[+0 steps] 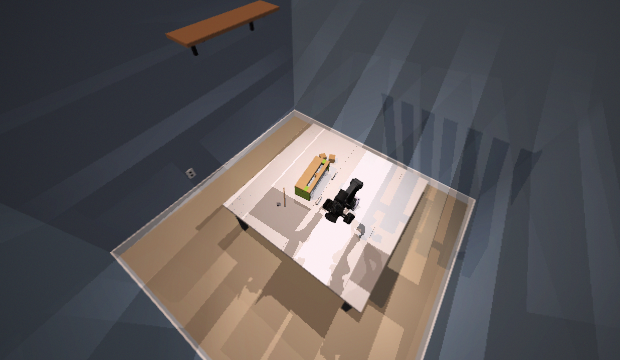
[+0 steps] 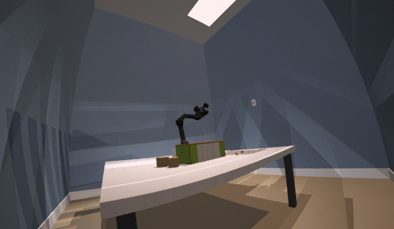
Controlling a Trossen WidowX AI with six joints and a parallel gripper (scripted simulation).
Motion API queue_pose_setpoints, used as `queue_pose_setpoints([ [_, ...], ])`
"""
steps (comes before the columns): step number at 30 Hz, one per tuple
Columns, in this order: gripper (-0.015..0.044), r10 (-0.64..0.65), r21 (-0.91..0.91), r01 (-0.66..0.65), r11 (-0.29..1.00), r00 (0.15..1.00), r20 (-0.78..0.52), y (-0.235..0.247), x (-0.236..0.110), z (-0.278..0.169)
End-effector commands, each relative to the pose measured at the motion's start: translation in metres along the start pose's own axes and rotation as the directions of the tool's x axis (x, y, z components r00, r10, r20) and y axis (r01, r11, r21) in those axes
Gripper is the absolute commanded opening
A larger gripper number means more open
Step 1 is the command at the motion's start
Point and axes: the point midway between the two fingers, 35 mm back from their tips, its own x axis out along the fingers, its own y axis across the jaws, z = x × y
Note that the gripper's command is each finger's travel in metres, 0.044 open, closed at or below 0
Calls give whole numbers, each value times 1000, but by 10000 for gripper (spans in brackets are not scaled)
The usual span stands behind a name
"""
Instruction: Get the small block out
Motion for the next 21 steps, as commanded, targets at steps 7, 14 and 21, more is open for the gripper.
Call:
queue_pose_setpoints([
  [7, 400, -13, -407, 137, 903, 956, 294, -8, -4, 93],
  [14, 400, 39, -665, 495, 560, 785, 618, 9, -45, 200],
  [21, 400, 132, -565, 807, 170, 550, 825, 43, -108, 273],
])
